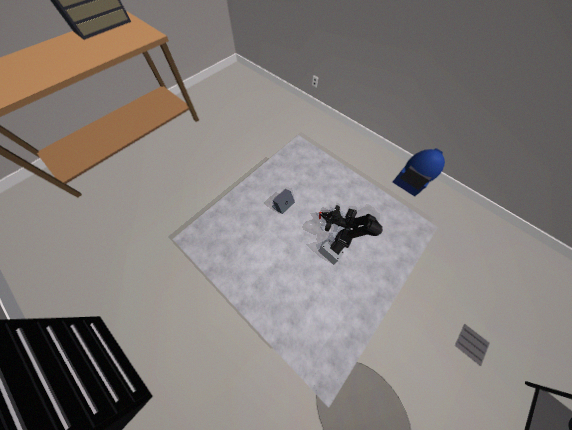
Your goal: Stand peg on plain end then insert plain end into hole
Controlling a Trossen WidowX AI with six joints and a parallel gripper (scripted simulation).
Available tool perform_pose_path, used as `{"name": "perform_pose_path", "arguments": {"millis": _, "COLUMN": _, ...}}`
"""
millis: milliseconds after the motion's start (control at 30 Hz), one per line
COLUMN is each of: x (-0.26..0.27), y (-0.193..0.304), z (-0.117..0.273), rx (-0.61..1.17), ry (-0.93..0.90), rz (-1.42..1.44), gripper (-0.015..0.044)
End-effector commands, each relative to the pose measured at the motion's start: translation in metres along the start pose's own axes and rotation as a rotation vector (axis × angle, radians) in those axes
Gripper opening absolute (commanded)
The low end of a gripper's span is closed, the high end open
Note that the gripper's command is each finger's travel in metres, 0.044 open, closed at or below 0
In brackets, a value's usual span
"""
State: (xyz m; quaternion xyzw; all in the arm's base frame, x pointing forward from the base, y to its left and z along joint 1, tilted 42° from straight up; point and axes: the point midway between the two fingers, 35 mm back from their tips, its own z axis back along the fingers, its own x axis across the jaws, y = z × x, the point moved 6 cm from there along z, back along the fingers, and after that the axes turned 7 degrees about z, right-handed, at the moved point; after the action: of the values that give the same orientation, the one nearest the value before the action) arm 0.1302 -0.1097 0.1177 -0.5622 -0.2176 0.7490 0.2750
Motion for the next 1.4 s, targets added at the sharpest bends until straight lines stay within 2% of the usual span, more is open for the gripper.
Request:
{"name": "perform_pose_path", "arguments": {"millis": 0, "x": 0.0, "y": 0.002, "z": 0.001, "rx": 0.001, "ry": 0.0, "rz": 0.0, "gripper": 0.0049}}
{"name": "perform_pose_path", "arguments": {"millis": 1367, "x": 0.003, "y": 0.013, "z": 0.008, "rx": -0.093, "ry": 0.003, "rz": 0.007, "gripper": 0.0049}}
